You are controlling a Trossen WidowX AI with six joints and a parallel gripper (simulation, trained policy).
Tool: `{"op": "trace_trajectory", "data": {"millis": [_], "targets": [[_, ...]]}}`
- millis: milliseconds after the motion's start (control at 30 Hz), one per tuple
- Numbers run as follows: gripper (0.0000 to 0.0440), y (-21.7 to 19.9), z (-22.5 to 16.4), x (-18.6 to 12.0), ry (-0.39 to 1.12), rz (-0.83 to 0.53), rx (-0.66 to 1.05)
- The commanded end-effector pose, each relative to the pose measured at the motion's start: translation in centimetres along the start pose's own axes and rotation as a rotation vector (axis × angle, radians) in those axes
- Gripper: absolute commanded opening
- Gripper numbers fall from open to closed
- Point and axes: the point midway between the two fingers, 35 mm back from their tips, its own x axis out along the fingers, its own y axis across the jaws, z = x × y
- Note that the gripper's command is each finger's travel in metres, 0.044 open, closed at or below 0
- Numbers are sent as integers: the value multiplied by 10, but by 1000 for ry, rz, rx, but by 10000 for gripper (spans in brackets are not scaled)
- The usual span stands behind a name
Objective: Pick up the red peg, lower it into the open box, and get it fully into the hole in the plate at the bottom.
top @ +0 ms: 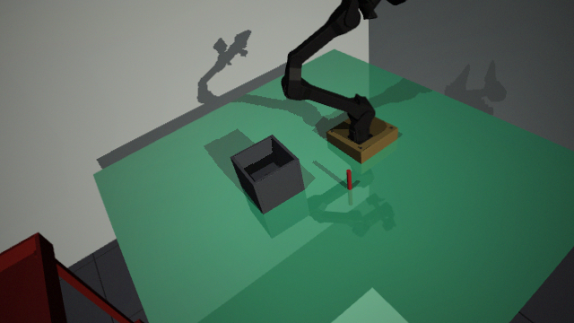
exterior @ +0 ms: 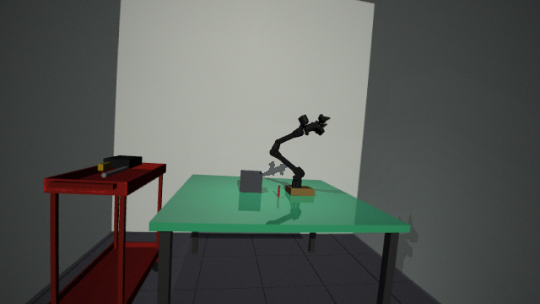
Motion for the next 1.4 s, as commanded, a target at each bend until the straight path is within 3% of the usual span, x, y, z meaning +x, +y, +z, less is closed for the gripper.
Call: {"op": "trace_trajectory", "data": {"millis": [0, 67, 633, 967, 1367], "targets": [[422, 1, 3, 0, -17, 5, 7], [440, 6, 12, -2, -64, 28, 12], [440, 80, 103, -45, -540, 378, -17], [440, 118, 143, -100, -812, 594, -18], [440, 147, 173, -187, -1148, 836, 13]]}}
